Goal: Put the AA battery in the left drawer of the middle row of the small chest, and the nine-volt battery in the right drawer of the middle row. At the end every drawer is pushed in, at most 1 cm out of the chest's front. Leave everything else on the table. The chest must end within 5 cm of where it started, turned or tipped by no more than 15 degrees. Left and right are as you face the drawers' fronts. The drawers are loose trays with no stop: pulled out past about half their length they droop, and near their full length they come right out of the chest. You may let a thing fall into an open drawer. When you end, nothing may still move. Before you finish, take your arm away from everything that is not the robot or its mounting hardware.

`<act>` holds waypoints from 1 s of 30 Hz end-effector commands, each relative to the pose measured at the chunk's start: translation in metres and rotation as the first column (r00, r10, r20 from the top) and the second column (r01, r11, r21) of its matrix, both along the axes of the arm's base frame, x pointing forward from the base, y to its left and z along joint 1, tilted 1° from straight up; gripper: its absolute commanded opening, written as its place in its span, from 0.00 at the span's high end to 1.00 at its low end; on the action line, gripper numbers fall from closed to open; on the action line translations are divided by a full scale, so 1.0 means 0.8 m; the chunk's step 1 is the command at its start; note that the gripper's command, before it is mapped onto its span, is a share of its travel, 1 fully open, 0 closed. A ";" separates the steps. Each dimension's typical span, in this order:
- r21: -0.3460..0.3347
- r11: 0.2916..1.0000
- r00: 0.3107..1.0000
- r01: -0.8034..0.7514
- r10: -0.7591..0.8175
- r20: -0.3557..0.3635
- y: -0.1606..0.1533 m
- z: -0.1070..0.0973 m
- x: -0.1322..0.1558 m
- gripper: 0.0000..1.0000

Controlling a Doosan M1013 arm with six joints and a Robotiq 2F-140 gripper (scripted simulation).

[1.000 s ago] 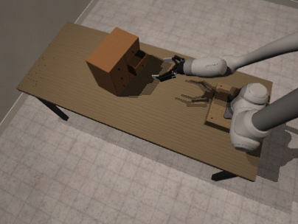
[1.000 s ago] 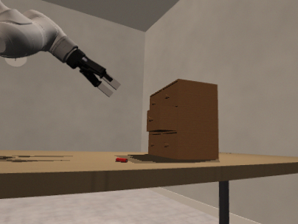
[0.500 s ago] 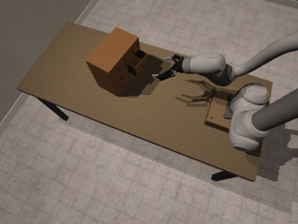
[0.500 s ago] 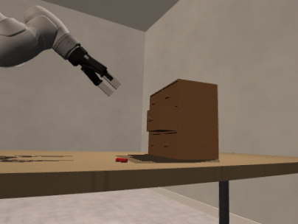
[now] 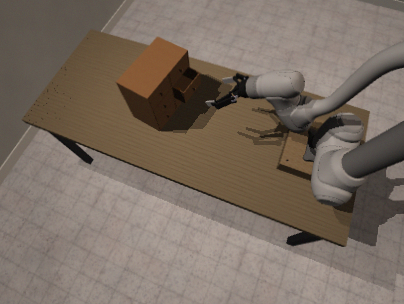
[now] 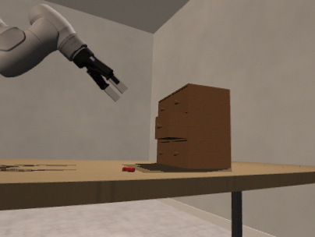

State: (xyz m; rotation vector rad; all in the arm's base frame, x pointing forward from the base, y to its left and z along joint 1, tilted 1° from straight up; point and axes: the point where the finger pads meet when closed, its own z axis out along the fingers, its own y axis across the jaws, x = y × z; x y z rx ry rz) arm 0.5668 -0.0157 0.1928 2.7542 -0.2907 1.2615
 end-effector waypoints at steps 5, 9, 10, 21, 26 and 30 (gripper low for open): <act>0.029 1.000 0.980 0.012 -0.006 -0.200 0.000 0.005 0.000 0.00; 0.050 0.999 0.954 0.018 -0.002 -0.299 0.000 0.009 0.000 0.00; 0.052 0.998 0.951 0.020 -0.003 -0.309 0.000 0.011 0.000 0.00; 0.055 0.997 0.906 0.052 -0.024 -0.423 0.001 0.021 0.000 0.00; 0.089 0.994 0.822 0.063 -0.001 -0.570 0.001 0.025 0.000 0.00; 0.130 0.989 0.736 0.070 0.037 -0.676 0.001 0.028 0.000 0.00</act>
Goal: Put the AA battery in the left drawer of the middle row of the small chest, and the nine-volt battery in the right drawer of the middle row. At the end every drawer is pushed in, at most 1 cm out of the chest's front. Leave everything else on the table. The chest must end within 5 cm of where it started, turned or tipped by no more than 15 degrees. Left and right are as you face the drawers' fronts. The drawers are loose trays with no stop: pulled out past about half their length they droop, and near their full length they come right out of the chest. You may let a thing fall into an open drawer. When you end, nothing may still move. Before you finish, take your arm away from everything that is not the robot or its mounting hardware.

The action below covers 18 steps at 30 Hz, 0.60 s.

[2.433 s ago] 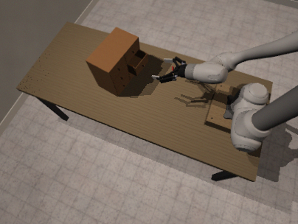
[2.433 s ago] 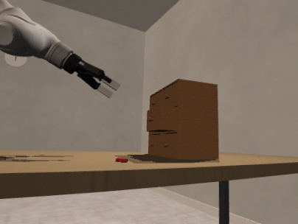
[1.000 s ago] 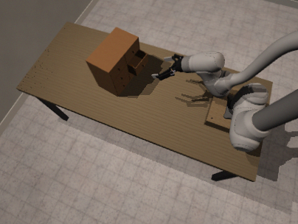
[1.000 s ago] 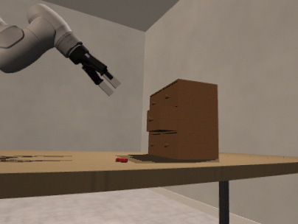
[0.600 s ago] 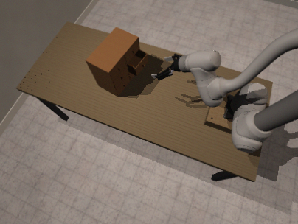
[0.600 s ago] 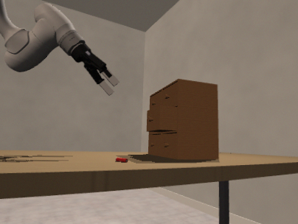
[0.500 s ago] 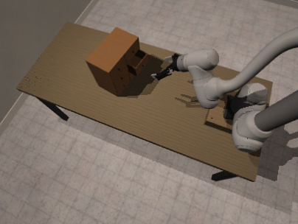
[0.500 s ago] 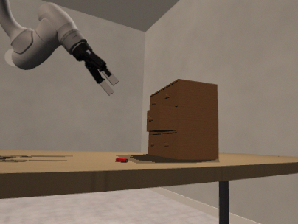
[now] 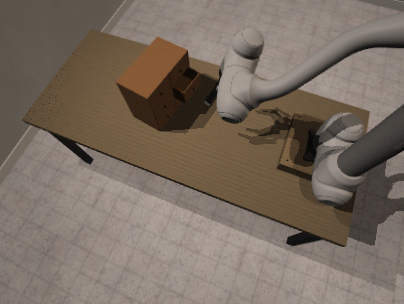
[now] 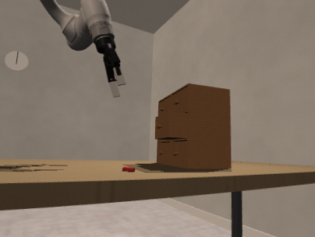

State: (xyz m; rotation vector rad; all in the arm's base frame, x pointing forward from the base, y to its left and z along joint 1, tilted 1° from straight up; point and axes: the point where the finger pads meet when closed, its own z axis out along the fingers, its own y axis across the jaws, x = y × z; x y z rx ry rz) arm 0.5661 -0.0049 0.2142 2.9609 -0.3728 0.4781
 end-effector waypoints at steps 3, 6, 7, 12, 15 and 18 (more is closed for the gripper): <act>0.120 0.993 0.968 -0.015 0.044 -0.247 -0.013 0.003 0.001 0.00; 0.126 0.992 0.961 -0.011 0.045 -0.272 -0.013 0.004 0.001 0.00; 0.126 0.992 0.961 -0.011 0.045 -0.272 -0.013 0.004 0.001 0.00; 0.131 0.991 0.955 -0.008 0.046 -0.293 -0.012 0.005 0.001 0.00; 0.133 0.991 0.952 -0.006 0.047 -0.301 -0.012 0.005 0.001 0.00; 0.134 0.991 0.951 -0.006 0.047 -0.304 -0.012 0.005 0.001 0.00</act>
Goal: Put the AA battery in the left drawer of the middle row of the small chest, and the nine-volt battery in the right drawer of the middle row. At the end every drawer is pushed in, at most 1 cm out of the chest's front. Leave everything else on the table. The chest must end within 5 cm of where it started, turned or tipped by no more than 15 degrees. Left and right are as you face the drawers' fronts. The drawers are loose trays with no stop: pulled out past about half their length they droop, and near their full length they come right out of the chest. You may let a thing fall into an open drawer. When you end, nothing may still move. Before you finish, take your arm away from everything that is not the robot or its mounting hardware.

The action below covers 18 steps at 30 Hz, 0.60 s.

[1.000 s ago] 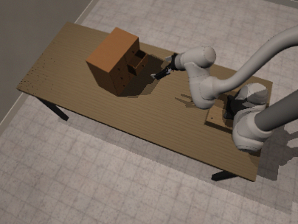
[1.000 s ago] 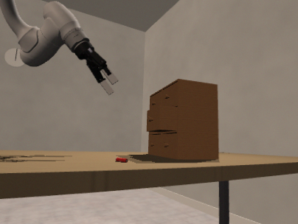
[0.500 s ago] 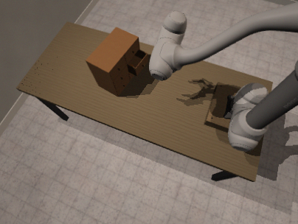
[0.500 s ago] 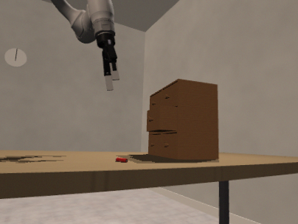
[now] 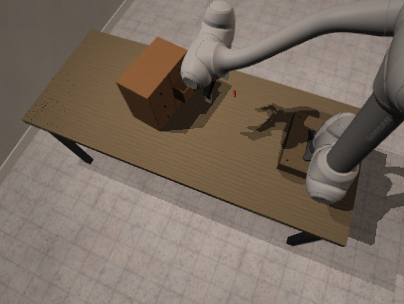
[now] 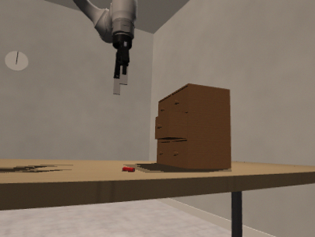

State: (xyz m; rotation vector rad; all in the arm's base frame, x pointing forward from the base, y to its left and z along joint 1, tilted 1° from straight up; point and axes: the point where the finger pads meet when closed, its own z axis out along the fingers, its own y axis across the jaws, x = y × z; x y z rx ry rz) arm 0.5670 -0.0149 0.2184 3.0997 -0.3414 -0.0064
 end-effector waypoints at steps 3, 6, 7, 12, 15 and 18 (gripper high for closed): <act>0.001 1.000 1.000 0.000 0.000 -0.003 0.000 0.000 0.000 0.00; 0.001 1.000 1.000 0.000 0.000 -0.003 0.000 0.000 0.000 0.00; 0.001 1.000 1.000 0.000 0.000 -0.003 0.000 0.000 0.000 0.00; 0.001 1.000 1.000 0.000 0.000 -0.003 0.000 0.000 0.000 0.00; 0.001 1.000 1.000 0.000 0.000 -0.003 0.000 0.000 0.000 0.00; 0.001 1.000 1.000 0.000 0.000 -0.003 -0.001 0.000 -0.009 0.00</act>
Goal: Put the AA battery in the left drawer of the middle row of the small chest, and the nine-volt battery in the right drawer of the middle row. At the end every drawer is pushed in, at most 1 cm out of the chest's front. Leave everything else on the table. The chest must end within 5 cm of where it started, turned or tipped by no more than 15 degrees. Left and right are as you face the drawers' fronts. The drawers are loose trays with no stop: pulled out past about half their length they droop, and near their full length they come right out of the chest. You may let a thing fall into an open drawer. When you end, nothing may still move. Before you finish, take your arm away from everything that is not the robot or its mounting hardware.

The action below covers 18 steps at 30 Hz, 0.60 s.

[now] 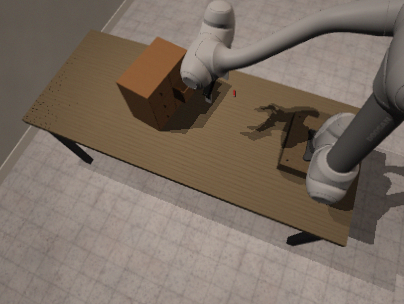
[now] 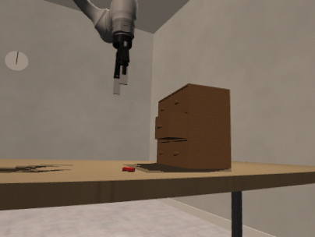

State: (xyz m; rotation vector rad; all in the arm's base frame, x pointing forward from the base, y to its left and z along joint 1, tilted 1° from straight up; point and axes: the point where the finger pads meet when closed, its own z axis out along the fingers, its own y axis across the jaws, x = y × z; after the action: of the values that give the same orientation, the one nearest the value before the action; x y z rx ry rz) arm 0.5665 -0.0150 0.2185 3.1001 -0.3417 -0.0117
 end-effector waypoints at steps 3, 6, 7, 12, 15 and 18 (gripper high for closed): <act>0.000 1.000 1.000 0.000 0.000 0.000 -0.007 -0.005 -0.074 0.00; 0.000 1.000 1.000 0.000 0.000 0.000 -0.007 -0.005 -0.074 0.00; 0.000 1.000 1.000 0.000 0.000 0.000 -0.009 -0.007 -0.097 0.00; 0.000 1.000 1.000 0.000 0.000 0.000 -0.010 -0.011 -0.123 0.00; 0.000 1.000 1.000 0.000 0.000 0.002 -0.010 -0.011 -0.123 0.00; -0.001 1.000 1.000 0.000 0.000 0.006 -0.010 -0.012 -0.122 0.00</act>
State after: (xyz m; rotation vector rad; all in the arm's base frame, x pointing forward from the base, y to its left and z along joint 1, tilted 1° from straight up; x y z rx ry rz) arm 0.4685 -0.0233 0.2093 3.0997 -0.3415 -0.0076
